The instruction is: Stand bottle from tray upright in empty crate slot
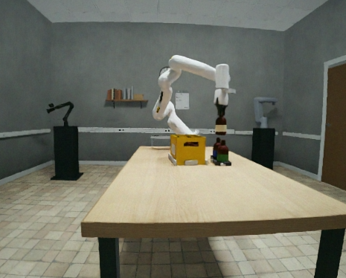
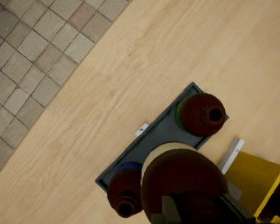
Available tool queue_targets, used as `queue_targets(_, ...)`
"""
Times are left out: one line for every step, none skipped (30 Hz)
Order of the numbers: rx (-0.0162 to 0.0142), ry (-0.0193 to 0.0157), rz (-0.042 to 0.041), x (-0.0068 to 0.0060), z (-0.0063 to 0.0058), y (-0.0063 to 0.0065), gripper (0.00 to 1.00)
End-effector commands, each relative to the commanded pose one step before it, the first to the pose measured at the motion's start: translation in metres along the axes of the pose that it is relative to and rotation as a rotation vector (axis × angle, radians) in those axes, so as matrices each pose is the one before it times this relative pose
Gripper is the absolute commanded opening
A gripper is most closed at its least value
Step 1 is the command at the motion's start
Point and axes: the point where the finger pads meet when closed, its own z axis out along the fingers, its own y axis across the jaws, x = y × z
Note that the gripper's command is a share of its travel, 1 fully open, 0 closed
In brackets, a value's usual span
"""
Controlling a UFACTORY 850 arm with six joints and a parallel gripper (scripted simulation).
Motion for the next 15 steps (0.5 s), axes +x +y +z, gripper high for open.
queue_targets(-0.00002,0.00221,0.00071,0.00034,-0.00129,0.00040,0.00)
queue_targets(0.00000,0.00000,0.00000,-0.00006,0.00000,0.00013,0.00)
queue_targets(0.00000,0.00000,0.00000,-0.00007,0.00000,0.00014,0.00)
queue_targets(0.00000,0.00000,0.00000,-0.00008,0.00000,0.00016,0.00)
queue_targets(0.00000,0.00000,0.00000,-0.00009,0.00000,0.00018,0.00)
queue_targets(0.00000,0.00000,0.00000,-0.00010,0.00000,0.00020,0.00)
queue_targets(0.00000,0.00000,0.00000,-0.00010,0.00000,0.00022,0.00)
queue_targets(0.00000,0.00000,0.00000,-0.00011,0.00000,0.00024,0.00)
queue_targets(0.00000,0.00000,0.00000,-0.00012,0.00000,0.00026,0.00)
queue_targets(0.00000,0.00000,0.00000,-0.00014,0.00000,0.00028,0.00)
queue_targets(0.00000,0.00000,0.00000,-0.00015,0.00000,0.00030,0.00)
queue_targets(0.00000,0.00000,0.00000,-0.00016,0.00000,0.00032,0.00)
queue_targets(0.00000,0.00000,0.00000,-0.00017,0.00000,0.00034,0.00)
queue_targets(0.00000,0.00000,0.00000,-0.00018,0.00000,0.00037,0.00)
queue_targets(0.00000,0.00000,0.00000,-0.00019,0.00000,0.00039,0.00)
